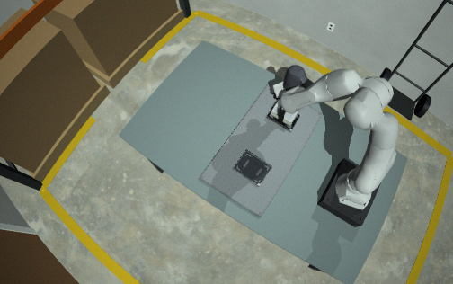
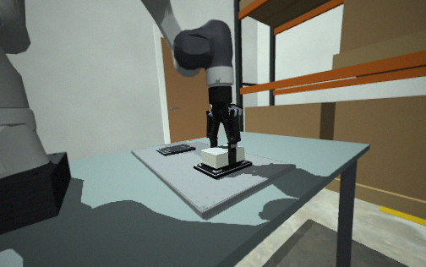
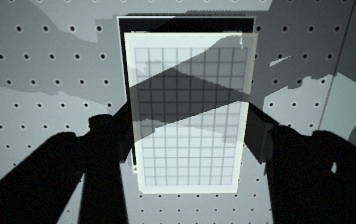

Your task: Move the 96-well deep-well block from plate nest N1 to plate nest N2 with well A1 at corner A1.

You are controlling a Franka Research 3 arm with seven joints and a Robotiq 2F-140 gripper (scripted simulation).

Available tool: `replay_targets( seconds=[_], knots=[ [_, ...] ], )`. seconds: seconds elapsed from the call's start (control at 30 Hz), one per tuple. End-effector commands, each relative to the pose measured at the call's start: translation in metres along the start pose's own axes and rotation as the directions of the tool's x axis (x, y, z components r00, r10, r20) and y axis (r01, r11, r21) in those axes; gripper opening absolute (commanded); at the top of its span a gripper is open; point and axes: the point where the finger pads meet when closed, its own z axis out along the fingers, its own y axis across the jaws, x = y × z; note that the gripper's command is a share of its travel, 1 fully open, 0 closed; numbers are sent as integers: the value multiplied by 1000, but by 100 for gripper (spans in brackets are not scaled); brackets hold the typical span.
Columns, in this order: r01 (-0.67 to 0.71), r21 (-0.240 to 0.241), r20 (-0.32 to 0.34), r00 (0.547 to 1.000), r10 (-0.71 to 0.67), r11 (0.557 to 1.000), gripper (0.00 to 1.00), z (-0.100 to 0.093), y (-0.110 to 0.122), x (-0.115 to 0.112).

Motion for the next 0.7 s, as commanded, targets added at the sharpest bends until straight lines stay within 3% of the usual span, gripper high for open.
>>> replay_targets(
  seconds=[0.0, 0.67],
  knots=[
    [3, 0, -2, 1000, -3, 1000, 60, 1, 0, 0],
    [3, 0, -2, 1000, -3, 1000, 60, 4, 0, -1]
  ],
)
